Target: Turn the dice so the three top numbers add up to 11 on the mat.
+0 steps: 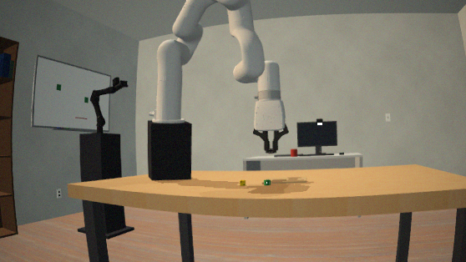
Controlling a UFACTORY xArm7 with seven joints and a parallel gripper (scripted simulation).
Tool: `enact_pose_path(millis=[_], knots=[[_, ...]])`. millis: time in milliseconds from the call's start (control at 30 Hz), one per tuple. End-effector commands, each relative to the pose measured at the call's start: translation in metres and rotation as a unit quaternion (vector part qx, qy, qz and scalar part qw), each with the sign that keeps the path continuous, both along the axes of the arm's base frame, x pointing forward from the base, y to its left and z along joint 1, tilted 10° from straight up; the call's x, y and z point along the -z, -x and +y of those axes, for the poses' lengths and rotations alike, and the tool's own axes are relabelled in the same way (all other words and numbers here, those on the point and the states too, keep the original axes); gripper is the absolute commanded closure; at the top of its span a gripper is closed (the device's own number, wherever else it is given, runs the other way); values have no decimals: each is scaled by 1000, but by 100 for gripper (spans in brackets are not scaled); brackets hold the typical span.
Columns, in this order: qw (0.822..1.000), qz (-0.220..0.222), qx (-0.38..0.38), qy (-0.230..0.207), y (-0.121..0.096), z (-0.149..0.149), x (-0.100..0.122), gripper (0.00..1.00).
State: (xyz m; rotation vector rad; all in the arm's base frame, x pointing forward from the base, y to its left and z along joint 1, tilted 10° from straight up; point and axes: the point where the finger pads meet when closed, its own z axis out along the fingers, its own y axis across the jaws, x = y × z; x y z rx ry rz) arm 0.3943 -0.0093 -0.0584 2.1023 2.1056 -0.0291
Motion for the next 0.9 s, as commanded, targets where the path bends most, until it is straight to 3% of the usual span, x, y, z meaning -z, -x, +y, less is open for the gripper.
enact_pose_path(millis=[0,533,867], knots=[[1000,-2,0,0,-3,-1,12,89],[1000,-2,0,0,-9,-10,72,89],[1000,-2,0,0,-11,-11,82,89]])
